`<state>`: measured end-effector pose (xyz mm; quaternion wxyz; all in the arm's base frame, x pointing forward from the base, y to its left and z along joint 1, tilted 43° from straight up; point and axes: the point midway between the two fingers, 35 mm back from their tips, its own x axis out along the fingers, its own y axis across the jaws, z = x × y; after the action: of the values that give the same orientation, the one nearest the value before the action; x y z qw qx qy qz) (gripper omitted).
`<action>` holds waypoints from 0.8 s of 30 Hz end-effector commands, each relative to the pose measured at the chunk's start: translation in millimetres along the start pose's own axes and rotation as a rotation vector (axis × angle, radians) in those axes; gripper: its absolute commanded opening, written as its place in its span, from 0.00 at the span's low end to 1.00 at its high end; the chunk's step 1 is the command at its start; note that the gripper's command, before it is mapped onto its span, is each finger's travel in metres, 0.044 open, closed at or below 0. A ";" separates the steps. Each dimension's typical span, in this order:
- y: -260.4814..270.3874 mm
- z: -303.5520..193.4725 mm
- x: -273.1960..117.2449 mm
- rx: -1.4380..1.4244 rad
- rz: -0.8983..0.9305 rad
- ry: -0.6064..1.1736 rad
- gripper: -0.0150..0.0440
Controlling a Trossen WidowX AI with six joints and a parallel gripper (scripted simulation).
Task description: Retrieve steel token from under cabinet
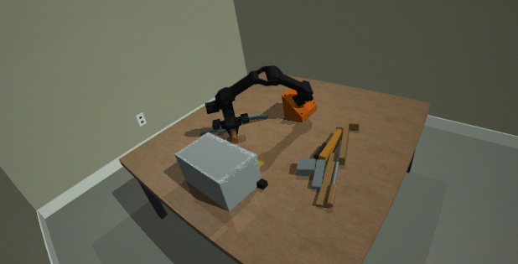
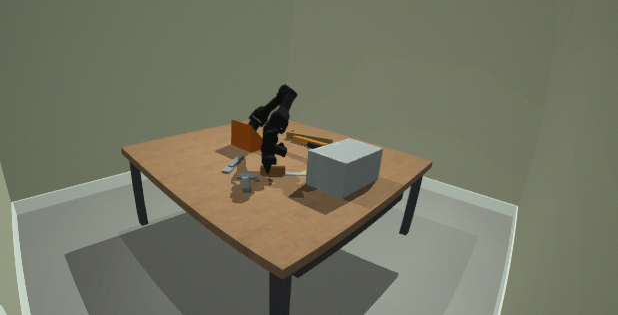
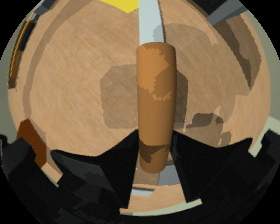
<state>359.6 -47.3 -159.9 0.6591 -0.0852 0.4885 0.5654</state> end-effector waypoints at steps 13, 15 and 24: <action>-0.3 39.3 0.1 -0.002 -0.001 -0.006 0.25; -0.3 43.9 0.1 -0.002 -0.001 -0.006 0.25; -0.5 64.7 0.1 -0.002 0.000 -0.007 0.25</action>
<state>389.6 -10.5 -131.9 0.6594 -0.0833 0.4883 0.5655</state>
